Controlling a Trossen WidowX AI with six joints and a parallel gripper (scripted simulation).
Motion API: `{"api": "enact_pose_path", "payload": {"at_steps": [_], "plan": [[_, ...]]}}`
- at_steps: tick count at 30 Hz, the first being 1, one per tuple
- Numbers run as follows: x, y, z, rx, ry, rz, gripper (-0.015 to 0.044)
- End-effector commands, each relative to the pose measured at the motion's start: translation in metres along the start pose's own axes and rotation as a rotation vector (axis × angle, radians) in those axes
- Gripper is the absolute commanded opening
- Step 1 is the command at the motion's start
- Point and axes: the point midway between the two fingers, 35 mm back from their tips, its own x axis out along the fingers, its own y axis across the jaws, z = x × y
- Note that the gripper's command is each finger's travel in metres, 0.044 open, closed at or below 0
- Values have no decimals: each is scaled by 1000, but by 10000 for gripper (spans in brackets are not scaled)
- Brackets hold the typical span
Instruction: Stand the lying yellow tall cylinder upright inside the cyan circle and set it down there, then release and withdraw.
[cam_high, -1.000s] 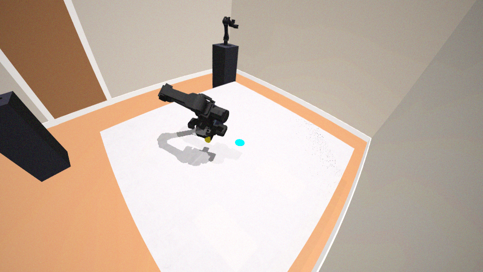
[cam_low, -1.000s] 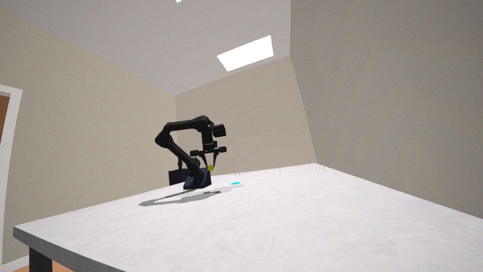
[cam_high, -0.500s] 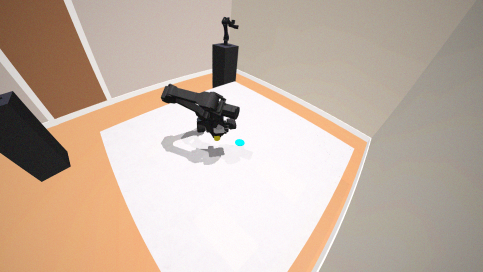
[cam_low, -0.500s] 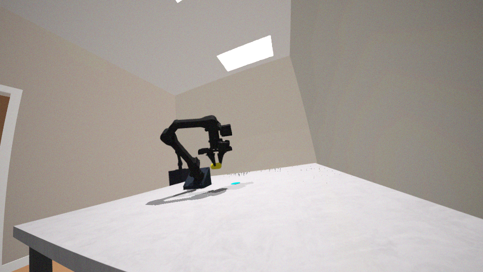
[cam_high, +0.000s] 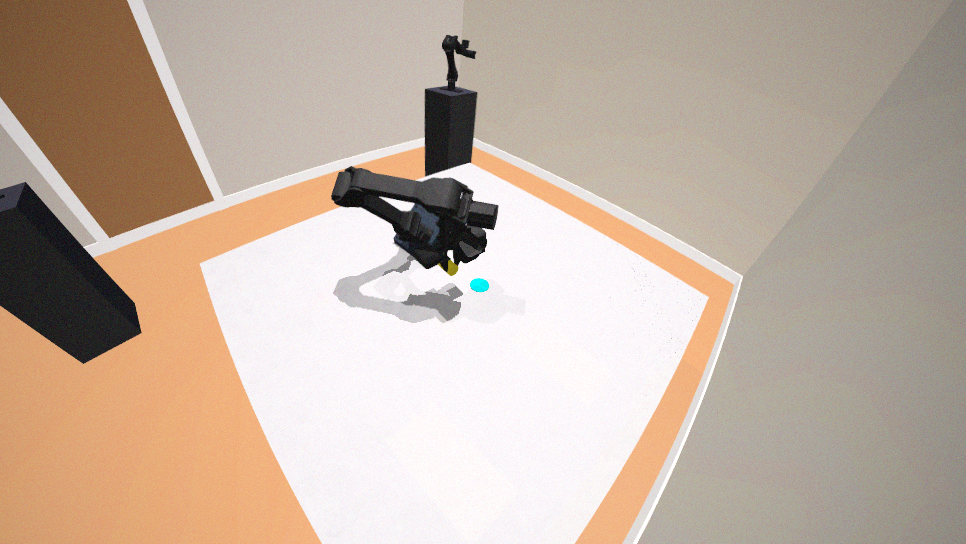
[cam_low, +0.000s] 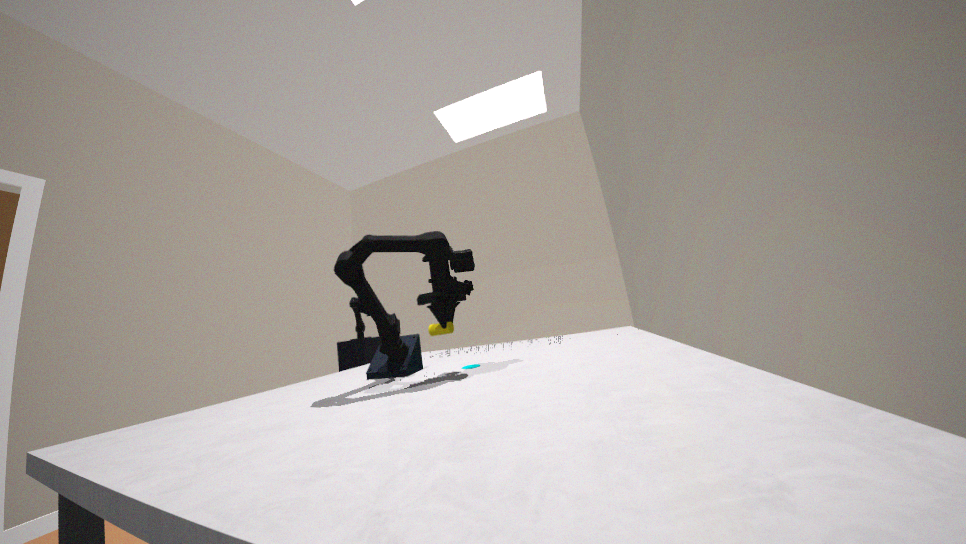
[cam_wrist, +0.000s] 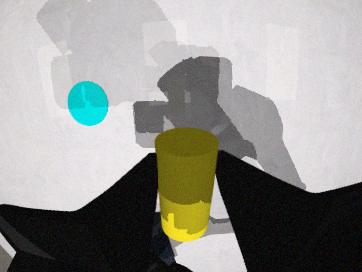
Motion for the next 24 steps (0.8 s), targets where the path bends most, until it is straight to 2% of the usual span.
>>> {"api": "enact_pose_path", "payload": {"at_steps": [1, 24], "plan": [[0, 13, 2, -119, 6, 6, 105], [-5, 85, 4, -869, 8, -12, 105]]}}
